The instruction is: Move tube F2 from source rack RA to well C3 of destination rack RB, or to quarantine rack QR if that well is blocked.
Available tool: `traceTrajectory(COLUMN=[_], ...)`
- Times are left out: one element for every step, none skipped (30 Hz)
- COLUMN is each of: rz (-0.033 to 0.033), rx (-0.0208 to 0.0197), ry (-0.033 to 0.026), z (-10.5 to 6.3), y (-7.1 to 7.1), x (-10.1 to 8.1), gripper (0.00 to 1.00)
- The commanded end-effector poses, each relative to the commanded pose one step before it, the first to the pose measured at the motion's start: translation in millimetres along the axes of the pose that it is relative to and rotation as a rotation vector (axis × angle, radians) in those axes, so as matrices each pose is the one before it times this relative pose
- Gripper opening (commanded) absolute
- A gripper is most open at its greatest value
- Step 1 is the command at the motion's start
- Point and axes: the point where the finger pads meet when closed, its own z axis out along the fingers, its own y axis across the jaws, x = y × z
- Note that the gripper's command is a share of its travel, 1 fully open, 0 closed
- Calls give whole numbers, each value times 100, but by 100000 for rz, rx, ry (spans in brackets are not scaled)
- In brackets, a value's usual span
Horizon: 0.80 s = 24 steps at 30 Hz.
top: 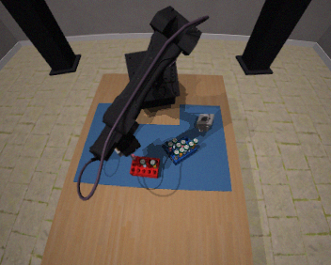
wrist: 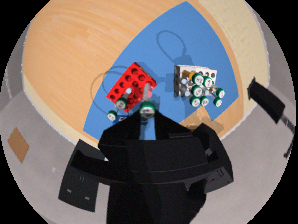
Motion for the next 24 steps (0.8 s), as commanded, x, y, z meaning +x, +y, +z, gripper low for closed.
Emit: traceTrajectory(rz=[139, -283, -69, 301, 548, 320, 0, 0, -1922, -133, -653, -279, 394, 654, 410, -219, -454, -537, -163, 493, 686, 543, 97, 0], rx=[558, -183, 13, 299, 427, 182, 0, 0, -1558, -127, -569, -214, 269, 444, 316, -110, -350, -435, -106, 383, 527, 465, 145, 0], ry=[-2074, -39, 366, 749, 581, -122, 0, 0, -2960, 135, -609, -182, 109, 147, 361, 60, -328, -409, 48, 425, 363, 565, 443, 0], z=[110, 29, 122, 207, 178, 27, 0, 0, -624, 50, -183, -36, 94, 125, 160, 35, -89, -119, 32, 165, 160, 196, 120, 0], y=[-209, 139, 23, -168, -263, -120, 0, 0, 1045, 86, 274, 114, -127, -226, -148, 63, 167, 210, 66, -198, -297, -260, -105, 0], x=[-311, -77, 59, 231, 198, -56, 0, 0, -1218, 43, 9, 10, -46, -81, -10, 31, 12, 16, 31, 62, 45, 114, 188, 0], gripper=[0, 0, 0, 0, 0, 0, 0, 0, 0, 0, 0, 0, 0, 0, 0, 0, 0, 0, 0, 0, 0, 0, 0, 0])
